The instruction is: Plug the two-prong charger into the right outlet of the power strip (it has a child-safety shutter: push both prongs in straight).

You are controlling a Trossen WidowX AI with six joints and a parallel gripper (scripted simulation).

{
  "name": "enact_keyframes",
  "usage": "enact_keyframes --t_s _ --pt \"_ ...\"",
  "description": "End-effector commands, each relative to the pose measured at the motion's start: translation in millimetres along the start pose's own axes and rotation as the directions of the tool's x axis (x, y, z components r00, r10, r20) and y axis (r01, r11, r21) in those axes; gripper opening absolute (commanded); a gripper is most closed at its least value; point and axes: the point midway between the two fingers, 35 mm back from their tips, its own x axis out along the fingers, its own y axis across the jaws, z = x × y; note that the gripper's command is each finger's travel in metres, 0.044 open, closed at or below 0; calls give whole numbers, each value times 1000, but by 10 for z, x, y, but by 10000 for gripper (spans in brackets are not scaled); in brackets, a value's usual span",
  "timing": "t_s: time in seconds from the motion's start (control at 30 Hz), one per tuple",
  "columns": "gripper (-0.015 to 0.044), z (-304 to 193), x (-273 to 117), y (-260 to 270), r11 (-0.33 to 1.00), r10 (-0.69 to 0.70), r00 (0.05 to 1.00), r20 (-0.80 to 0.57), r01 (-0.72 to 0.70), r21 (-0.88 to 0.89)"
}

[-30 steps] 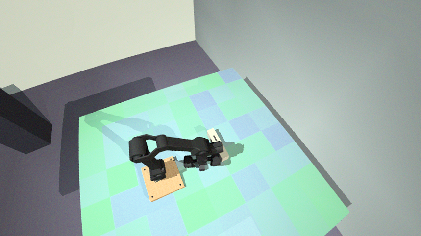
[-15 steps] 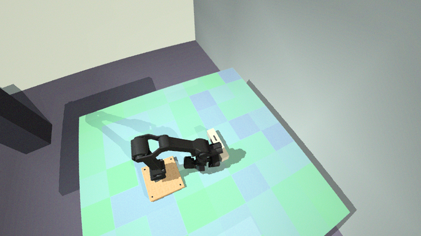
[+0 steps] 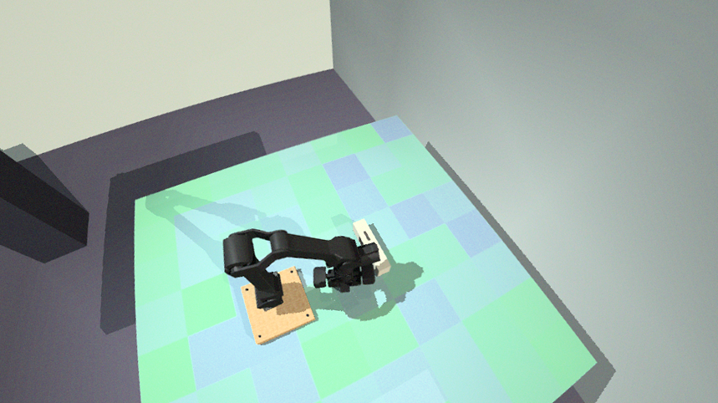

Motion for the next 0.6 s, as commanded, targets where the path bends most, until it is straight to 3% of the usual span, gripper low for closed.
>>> enact_keyframes --t_s 0.0,0.37,0.57 --pt "0 -3 -61 -11 1000 -1 1000 0 1 0" --pt "0 -38 -512 -12 1000 6 1000 1 -6 -5" --pt "0 -33 -549 -15 1000 8 1000 2 -8 16"
